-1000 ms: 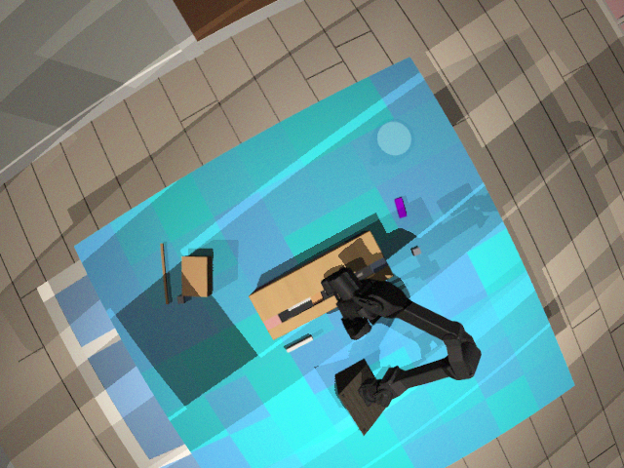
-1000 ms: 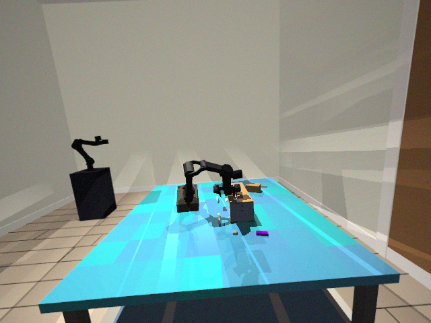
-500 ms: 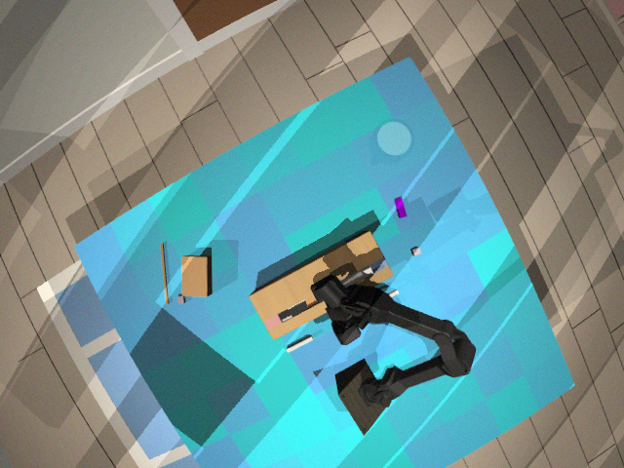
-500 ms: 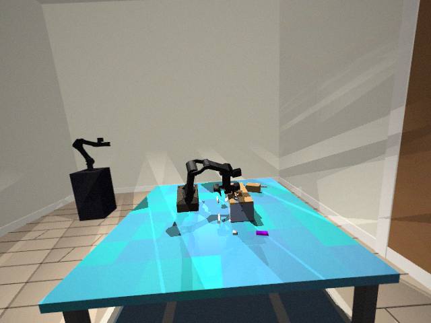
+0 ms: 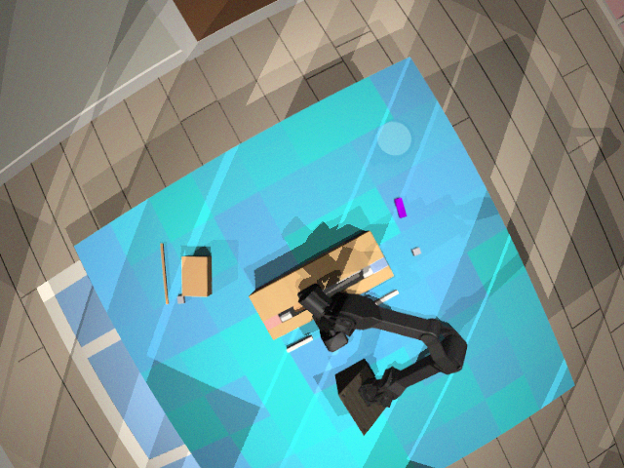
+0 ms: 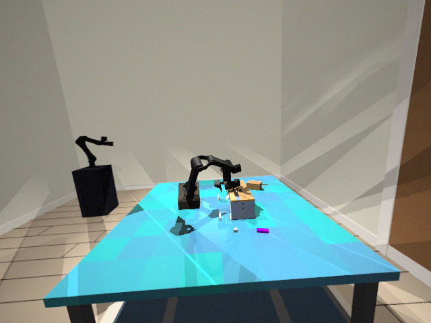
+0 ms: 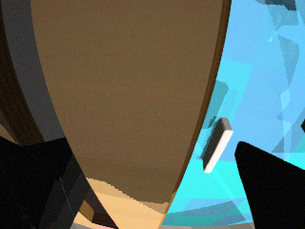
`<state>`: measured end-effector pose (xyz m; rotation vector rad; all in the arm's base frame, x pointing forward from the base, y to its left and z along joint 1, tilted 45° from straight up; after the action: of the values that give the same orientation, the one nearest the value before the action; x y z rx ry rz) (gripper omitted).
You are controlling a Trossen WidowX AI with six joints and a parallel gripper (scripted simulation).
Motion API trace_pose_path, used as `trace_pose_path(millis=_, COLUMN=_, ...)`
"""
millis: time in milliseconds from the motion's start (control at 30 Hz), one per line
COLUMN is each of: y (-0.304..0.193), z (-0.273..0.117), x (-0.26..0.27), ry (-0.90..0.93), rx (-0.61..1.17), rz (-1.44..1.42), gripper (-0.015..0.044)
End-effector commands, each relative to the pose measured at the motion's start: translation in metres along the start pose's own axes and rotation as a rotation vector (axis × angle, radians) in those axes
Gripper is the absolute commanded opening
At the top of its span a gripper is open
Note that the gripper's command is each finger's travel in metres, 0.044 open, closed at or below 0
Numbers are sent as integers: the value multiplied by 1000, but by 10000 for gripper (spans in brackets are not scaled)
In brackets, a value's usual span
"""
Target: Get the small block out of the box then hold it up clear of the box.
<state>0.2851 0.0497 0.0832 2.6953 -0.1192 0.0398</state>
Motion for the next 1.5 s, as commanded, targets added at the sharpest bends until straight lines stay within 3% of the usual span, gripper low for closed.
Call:
trace_pose_path(millis=0, y=-10, z=3, x=0, ry=1, rx=5, rz=-1, gripper=400)
trace_pose_path(millis=767, y=-60, z=20, x=-2, ry=2, rx=8, rz=-1, gripper=400)
trace_pose_path(millis=1033, y=-79, z=-37, x=-4, ry=-7, rx=4, rz=-6, gripper=400)
trace_pose_path(millis=1200, y=-79, z=-35, x=-3, ry=2, rx=6, rz=-12, gripper=400)
trace_pose_path(millis=1333, y=-89, z=-34, x=-17, ry=14, rx=-36, rz=-306, gripper=295)
trace_pose_path(millis=1467, y=-97, z=-32, x=-22, ry=21, rx=-82, rz=-737, gripper=285)
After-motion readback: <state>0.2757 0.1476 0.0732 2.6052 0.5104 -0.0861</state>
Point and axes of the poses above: the point midway between the two fingers, 35 mm back from their tips, its own z axis out along the fingers, its own x axis across the jaws, y = z × x, the point moved 8 cm from there along -z, back along the fingers, and after that the axes turned 1 degree about z, right-handed, at the moved point
